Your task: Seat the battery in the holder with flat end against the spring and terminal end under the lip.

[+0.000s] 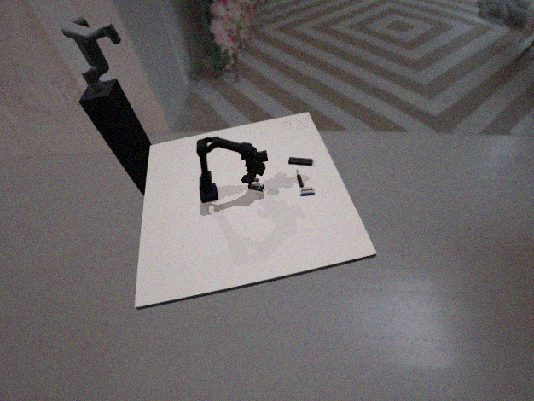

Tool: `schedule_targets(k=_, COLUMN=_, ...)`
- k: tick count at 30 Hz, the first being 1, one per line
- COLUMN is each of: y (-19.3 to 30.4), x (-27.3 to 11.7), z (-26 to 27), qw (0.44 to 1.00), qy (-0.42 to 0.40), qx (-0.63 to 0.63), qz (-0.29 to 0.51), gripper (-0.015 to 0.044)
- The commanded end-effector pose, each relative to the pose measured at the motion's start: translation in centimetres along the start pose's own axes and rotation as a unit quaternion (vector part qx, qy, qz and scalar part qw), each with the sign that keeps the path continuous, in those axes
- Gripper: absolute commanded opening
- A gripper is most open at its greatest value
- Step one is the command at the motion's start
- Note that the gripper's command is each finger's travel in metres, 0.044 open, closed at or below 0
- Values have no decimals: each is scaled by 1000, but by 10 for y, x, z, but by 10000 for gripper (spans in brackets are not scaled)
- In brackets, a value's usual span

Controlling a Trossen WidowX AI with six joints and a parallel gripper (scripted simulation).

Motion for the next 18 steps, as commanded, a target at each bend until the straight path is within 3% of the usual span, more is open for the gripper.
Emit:
schedule_targets(k=1, y=-3, x=-2, z=2, qw=1000, qy=-1, qx=-14, qz=-3, gripper=75)
schedule_targets(k=18, y=-7, x=31, z=4, qw=995, qy=-15, qx=-11, qz=-98, gripper=75)
Point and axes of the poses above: the point midway between the two fingers, 35 mm back from their tips, its own x axis out along the fingers, its own z axis across the jaws, y = z × x, the point moved 1 cm from there along -x, back along the fingers, and after that the axes turned 9 degrees about x, right-handed, at the moved point
